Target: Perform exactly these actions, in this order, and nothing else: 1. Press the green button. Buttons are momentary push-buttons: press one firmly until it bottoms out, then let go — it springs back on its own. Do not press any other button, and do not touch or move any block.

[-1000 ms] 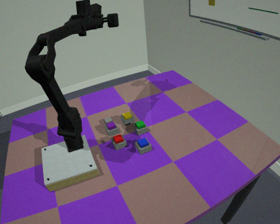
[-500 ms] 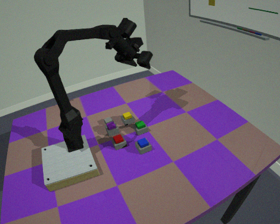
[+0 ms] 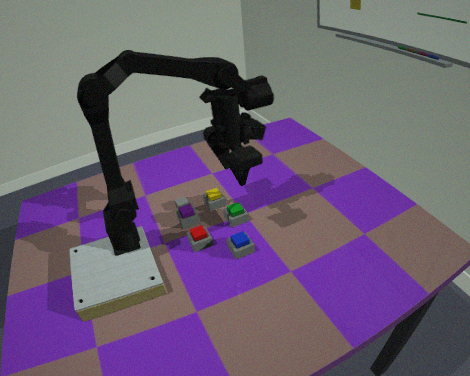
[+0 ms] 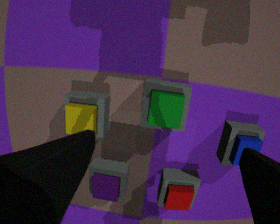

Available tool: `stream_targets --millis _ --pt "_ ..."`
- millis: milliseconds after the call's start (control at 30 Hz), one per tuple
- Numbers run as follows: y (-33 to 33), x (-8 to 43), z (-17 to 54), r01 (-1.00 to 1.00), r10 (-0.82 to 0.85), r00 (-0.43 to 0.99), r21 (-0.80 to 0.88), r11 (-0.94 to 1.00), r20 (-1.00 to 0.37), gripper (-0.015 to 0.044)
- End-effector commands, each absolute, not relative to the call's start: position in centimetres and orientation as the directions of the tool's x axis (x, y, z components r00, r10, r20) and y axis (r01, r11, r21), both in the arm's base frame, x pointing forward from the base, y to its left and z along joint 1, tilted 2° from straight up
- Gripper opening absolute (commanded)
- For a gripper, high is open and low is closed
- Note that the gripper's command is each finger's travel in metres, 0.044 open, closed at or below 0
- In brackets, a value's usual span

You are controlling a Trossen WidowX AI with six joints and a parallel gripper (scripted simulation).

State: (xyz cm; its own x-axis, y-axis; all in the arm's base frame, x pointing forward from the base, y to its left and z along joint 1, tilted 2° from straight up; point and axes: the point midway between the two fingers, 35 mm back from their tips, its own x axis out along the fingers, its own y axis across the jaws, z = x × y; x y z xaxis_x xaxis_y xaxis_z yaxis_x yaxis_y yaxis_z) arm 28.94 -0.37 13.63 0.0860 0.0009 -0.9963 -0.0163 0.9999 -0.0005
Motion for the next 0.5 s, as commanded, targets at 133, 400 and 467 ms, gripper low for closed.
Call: stream_targets --millis 133,400,467 --pt "-0.6 28.6 11.1 -0.008 0.012 0.051 0.012 1.0 -0.999 0.0321" --pt "-0.5 28.6 7.2 -0.008 0.013 0.051 0.012 1.0 -0.999 0.0111" --pt "-0.5 28.6 7.2 -0.008 0.013 0.051 0.012 1.0 -0.999 0.0059"
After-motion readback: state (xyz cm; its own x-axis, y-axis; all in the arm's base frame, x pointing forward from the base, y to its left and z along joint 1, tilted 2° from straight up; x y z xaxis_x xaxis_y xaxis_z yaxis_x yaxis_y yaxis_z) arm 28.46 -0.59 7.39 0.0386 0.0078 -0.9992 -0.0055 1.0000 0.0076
